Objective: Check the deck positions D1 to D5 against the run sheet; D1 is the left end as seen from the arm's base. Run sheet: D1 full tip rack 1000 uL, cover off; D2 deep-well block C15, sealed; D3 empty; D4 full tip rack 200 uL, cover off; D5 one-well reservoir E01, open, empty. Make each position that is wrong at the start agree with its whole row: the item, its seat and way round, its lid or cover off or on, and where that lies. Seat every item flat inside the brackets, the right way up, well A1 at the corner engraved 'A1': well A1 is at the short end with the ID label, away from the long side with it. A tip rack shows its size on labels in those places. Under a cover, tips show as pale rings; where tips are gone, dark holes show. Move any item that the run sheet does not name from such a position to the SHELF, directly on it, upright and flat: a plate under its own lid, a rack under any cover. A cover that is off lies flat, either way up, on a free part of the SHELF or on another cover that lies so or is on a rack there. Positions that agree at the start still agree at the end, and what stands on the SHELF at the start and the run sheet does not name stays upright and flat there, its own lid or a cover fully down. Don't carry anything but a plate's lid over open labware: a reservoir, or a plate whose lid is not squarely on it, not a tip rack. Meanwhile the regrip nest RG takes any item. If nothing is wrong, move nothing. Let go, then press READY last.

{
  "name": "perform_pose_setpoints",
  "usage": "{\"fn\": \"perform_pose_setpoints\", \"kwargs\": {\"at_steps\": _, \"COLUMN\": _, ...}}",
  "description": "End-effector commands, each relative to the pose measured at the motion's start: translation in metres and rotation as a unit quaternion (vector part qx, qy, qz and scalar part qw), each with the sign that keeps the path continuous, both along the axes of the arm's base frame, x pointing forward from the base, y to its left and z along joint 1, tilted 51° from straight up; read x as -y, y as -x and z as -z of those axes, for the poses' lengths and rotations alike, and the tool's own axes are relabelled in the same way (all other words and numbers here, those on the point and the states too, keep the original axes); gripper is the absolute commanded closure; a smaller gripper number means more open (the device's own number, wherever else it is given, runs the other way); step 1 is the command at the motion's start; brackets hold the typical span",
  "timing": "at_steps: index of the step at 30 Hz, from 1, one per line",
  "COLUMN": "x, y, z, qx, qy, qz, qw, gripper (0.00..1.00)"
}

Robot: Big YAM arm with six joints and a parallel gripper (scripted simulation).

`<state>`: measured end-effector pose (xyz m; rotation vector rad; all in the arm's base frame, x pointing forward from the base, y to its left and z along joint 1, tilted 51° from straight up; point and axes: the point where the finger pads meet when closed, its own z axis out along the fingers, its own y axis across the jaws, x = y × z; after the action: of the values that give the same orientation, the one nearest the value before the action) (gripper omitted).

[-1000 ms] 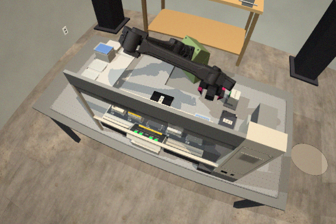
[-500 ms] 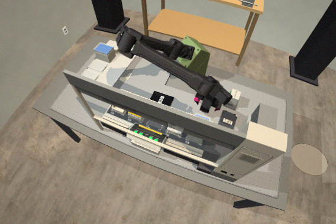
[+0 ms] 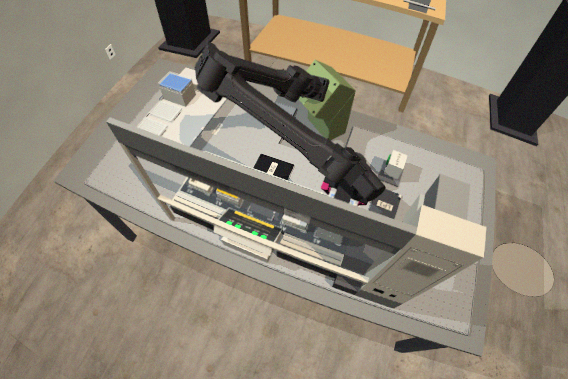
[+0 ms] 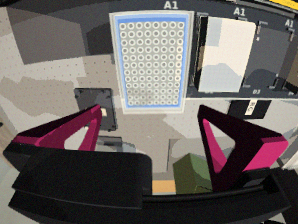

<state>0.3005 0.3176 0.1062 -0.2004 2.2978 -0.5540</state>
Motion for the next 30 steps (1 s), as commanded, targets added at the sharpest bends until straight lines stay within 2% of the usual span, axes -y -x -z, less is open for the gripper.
{"fn": "perform_pose_setpoints", "kwargs": {"at_steps": 1, "x": -0.005, "y": -0.015, "z": -0.011, "qx": -0.002, "qy": 0.009, "qz": -0.003, "qw": 1.0, "gripper": 0.0}}
{"fn": "perform_pose_setpoints", "kwargs": {"at_steps": 4, "x": -0.01, "y": -0.026, "z": -0.019, "qx": -0.003, "qy": 0.01, "qz": -0.003, "qw": 1.0, "gripper": 0.0}}
{"fn": "perform_pose_setpoints", "kwargs": {"at_steps": 7, "x": -0.011, "y": -0.028, "z": -0.021, "qx": -0.002, "qy": 0.007, "qz": -0.003, "qw": 1.0, "gripper": 0.0}}
{"fn": "perform_pose_setpoints", "kwargs": {"at_steps": 9, "x": 0.001, "y": -0.021, "z": -0.008, "qx": -0.011, "qy": 0.023, "qz": -0.003, "qw": 1.0, "gripper": 0.0}}
{"fn": "perform_pose_setpoints", "kwargs": {"at_steps": 30, "x": -0.001, "y": -0.023, "z": -0.011, "qx": -0.009, "qy": 0.02, "qz": -0.003, "qw": 1.0, "gripper": 0.0}}
